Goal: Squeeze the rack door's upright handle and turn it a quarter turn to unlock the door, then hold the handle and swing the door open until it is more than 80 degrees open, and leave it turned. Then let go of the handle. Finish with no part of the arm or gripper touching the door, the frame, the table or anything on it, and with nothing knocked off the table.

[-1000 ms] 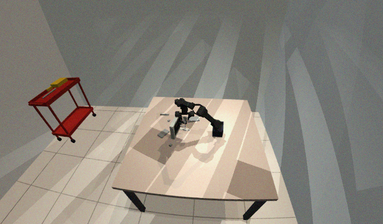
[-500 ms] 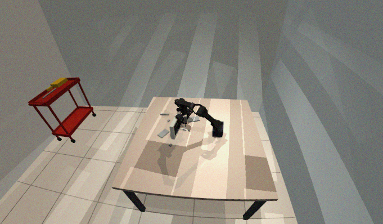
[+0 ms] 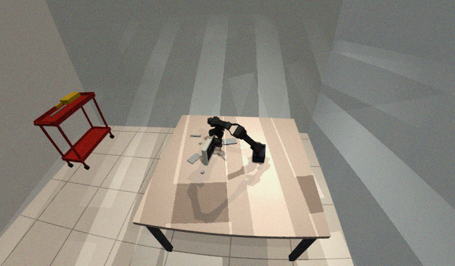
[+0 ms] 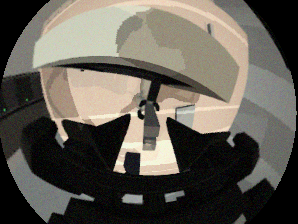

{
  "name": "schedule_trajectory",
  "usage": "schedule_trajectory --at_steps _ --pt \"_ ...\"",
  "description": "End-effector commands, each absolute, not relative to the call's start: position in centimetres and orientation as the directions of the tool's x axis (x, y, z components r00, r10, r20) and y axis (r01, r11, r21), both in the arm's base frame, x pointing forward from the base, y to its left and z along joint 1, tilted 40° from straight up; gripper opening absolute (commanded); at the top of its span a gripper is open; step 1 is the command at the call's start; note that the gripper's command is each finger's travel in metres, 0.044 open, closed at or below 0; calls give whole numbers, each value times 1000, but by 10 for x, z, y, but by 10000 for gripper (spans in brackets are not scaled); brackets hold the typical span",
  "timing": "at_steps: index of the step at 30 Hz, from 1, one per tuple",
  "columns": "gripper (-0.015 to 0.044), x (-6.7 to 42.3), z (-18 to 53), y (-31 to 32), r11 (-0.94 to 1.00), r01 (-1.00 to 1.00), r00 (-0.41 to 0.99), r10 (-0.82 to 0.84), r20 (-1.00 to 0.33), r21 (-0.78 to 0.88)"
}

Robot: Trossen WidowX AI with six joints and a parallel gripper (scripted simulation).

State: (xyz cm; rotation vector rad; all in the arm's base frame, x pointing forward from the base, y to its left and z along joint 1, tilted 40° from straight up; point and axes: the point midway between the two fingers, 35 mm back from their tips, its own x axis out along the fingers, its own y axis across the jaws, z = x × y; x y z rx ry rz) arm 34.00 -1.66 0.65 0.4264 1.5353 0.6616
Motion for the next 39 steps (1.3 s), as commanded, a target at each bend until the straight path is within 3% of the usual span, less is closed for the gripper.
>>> schedule_trajectory --at_steps 1,10,18,28,38,39 --pt "281 340 7 -16 685 -400 -83 635 -768 609" --pt "281 340 6 -16 464 -755 -83 635 -768 464" --pt "281 340 6 -16 189 -947 -83 635 -768 258" --pt "281 340 7 -16 -165 -986 -84 635 -768 -29" --pt "281 340 7 -16 -171 -985 -84 635 -768 -34" --pt "254 340 7 -16 -171 -985 -84 635 -768 -34"
